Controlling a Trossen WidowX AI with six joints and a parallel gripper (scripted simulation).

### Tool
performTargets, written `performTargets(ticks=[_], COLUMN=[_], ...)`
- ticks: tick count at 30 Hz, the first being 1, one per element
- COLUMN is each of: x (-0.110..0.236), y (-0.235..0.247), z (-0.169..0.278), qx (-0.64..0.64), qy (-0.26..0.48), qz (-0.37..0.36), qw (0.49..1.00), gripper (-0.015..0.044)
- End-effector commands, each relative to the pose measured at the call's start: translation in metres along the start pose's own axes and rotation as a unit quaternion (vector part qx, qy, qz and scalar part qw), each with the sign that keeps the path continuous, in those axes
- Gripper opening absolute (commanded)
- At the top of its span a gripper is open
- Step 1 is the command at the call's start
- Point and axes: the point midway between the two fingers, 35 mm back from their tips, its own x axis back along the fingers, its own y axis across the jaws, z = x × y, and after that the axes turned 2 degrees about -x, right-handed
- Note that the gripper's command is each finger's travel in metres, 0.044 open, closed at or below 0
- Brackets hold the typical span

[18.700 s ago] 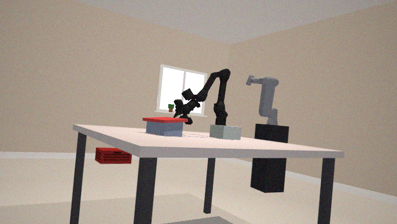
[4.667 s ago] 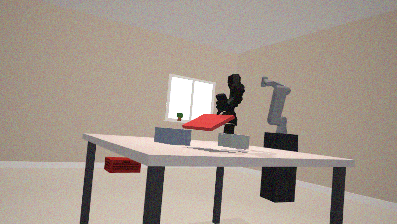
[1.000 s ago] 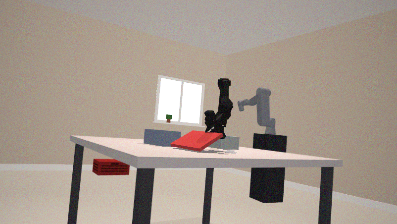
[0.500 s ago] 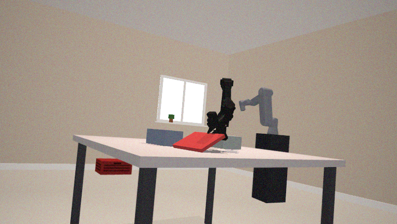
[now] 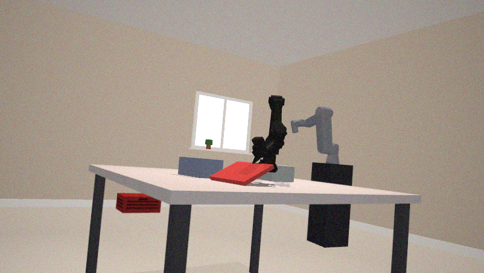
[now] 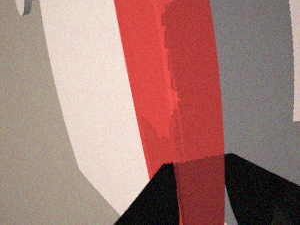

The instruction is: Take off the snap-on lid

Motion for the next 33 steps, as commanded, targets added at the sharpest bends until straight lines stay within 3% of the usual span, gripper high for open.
performTargets(ticks=[1, 21, 31, 33], x=[-0.005, -0.015, -0.01, -0.01], y=[-0.011, -0.024, -0.012, -0.012], z=[-0.003, -0.004, 0.0, 0.0], qx=[0.007, 0.007, 0.007, 0.007], qy=[-0.004, -0.004, -0.004, -0.004], qz=[0.011, 0.011, 0.011, 0.011], qw=[1.0, 1.0, 1.0, 1.0], gripper=[0.0, 0.0, 0.0263, 0.0275])
